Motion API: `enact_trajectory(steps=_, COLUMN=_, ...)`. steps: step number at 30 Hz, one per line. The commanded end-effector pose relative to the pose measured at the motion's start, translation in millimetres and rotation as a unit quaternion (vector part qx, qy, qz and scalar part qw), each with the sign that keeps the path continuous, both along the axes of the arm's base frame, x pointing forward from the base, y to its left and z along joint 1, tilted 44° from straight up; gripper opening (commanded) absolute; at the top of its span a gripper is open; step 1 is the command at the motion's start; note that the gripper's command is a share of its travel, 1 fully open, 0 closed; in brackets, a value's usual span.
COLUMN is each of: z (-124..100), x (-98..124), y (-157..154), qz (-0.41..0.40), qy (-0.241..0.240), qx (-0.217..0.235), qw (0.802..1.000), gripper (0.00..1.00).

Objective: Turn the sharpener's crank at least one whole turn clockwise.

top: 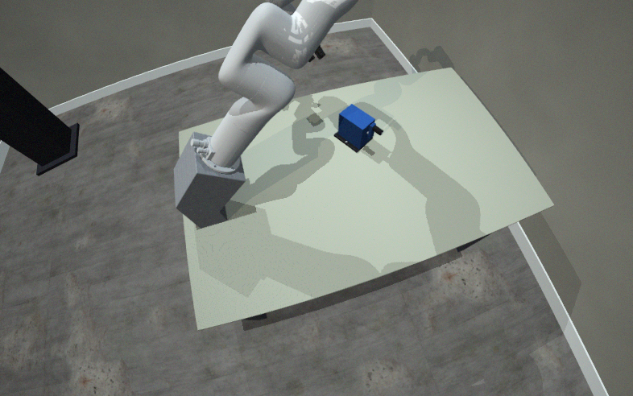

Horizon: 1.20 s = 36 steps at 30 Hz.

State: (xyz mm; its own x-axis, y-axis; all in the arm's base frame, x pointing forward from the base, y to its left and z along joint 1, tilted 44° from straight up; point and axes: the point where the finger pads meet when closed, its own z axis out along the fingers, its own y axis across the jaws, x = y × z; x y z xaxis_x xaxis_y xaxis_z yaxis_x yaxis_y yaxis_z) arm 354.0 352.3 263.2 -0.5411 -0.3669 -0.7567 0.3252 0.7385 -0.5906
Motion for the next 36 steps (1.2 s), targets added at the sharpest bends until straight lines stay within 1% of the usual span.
enact_trajectory(steps=1, z=1, x=0, y=1, qz=0.001, qy=-0.001, qx=0.001, qw=1.000, gripper=1.00)
enact_trajectory(steps=18, z=1, x=0, y=1, qz=0.001, qy=-0.001, qx=0.002, qw=1.000, gripper=1.00)
enact_trajectory(steps=21, z=2, x=1, y=-3, qz=-0.002, qy=-0.001, qx=0.009, qw=1.000, gripper=1.00)
enact_trajectory(steps=24, z=6, x=3, y=-16, qz=-0.011, qy=-0.005, qx=0.036, qw=0.999, gripper=1.00)
enact_trajectory(steps=28, z=13, x=10, y=-50, qz=-0.033, qy=-0.013, qx=0.105, qw=0.994, gripper=1.00)
enact_trajectory(steps=30, z=13, x=11, y=-54, qz=-0.036, qy=-0.014, qx=0.113, qw=0.993, gripper=1.00)
enact_trajectory(steps=31, z=16, x=12, y=-68, qz=-0.044, qy=-0.017, qx=0.139, qw=0.989, gripper=1.00)
enact_trajectory(steps=32, z=17, x=14, y=-75, qz=-0.048, qy=-0.019, qx=0.153, qw=0.987, gripper=1.00)
enact_trajectory(steps=34, z=17, x=14, y=-75, qz=-0.048, qy=-0.019, qx=0.153, qw=0.987, gripper=1.00)
enact_trajectory(steps=35, z=20, x=17, y=-90, qz=-0.058, qy=-0.022, qx=0.183, qw=0.981, gripper=1.00)
enact_trajectory(steps=36, z=22, x=18, y=-98, qz=-0.063, qy=-0.024, qx=0.198, qw=0.978, gripper=1.00)
